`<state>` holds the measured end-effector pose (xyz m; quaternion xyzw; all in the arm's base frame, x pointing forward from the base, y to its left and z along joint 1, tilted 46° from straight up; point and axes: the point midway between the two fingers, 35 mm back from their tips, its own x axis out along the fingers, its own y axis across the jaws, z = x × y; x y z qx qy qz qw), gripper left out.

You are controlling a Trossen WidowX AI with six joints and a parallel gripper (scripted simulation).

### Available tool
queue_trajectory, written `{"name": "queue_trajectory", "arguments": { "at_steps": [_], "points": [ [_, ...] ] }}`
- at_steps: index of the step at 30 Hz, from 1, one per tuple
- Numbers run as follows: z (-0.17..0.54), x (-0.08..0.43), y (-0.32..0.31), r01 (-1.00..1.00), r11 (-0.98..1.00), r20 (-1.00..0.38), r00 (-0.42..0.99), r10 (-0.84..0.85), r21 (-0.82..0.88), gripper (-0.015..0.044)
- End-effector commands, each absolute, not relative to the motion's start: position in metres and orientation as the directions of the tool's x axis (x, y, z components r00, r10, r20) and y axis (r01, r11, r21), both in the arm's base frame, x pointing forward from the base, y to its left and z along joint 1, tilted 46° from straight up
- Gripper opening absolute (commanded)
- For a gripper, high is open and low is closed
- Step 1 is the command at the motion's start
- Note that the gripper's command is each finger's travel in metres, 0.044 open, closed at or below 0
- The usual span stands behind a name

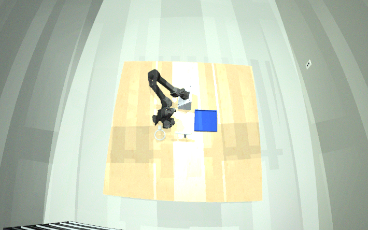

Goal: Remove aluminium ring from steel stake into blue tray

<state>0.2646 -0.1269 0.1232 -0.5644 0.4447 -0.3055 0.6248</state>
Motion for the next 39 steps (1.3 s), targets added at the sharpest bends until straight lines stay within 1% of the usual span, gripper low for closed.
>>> {"name": "queue_trajectory", "arguments": {
  "at_steps": [1, 3, 4, 12, 20, 22, 39],
  "points": [
    [0.121, 0.278, -0.13, -0.14, 0.249, -0.285, 0.407, -0.868, -0.958, 0.0256],
    [0.12, 0.283, -0.133, -0.154, 0.292, -0.329, 0.392, -0.859, -0.944, 0.0204],
    [0.12, 0.285, -0.134, -0.16, 0.314, -0.352, 0.383, -0.854, -0.936, 0.02],
    [0.12, 0.288, -0.141, -0.187, 0.494, -0.527, 0.276, -0.803, -0.849, 0.02],
    [0.13, 0.273, -0.144, -0.159, 0.661, -0.678, 0.11, -0.727, -0.734, 0.02],
    [0.132, 0.271, -0.144, -0.154, 0.673, -0.689, 0.094, -0.719, -0.723, 0.02],
    [0.127, 0.272, -0.149, -0.154, 0.674, -0.689, 0.093, -0.718, -0.723, 0.02]
  ]
}}
